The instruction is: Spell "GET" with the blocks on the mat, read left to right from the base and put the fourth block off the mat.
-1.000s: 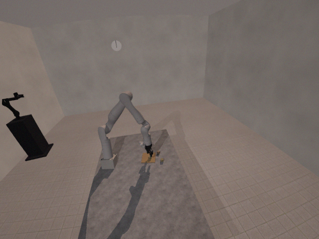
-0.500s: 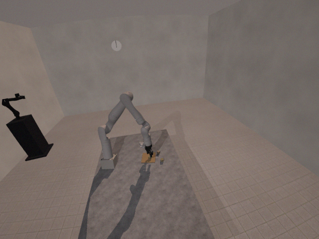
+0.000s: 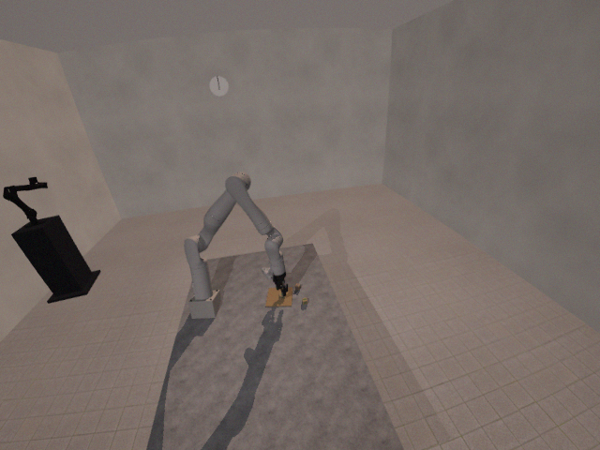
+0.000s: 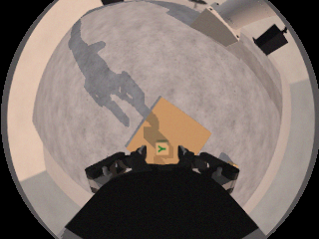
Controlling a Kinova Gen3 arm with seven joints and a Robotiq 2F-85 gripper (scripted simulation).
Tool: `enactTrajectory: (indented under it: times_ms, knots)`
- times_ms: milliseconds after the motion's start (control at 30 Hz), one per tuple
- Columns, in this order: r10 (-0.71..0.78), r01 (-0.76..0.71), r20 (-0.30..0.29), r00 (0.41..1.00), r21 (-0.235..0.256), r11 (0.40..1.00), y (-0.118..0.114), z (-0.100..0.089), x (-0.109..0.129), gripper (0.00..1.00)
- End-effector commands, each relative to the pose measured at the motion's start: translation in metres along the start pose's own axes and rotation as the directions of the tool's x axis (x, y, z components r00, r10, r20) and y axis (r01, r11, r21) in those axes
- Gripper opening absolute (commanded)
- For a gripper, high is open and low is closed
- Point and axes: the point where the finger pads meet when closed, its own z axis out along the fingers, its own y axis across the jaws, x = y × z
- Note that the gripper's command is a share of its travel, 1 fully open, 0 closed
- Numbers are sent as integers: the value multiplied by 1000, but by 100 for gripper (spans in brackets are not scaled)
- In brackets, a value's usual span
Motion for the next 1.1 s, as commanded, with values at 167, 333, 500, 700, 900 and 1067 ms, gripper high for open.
enactTrajectory:
  times_ms: [167,333,500,700,900,1067]
  knots:
    - [0,0,1,1000,1,1000,-1,-1,-1,62]
    - [0,0,1,1000,1,1000,-1,-1,-1,62]
    - [0,0,1,1000,1,1000,-1,0,-1,62]
    - [0,0,1,1000,1,1000,-1,2,-1,62]
    - [0,0,1,1000,1,1000,-1,11,-1,62]
    - [0,0,1,1000,1,1000,-1,21,-1,62]
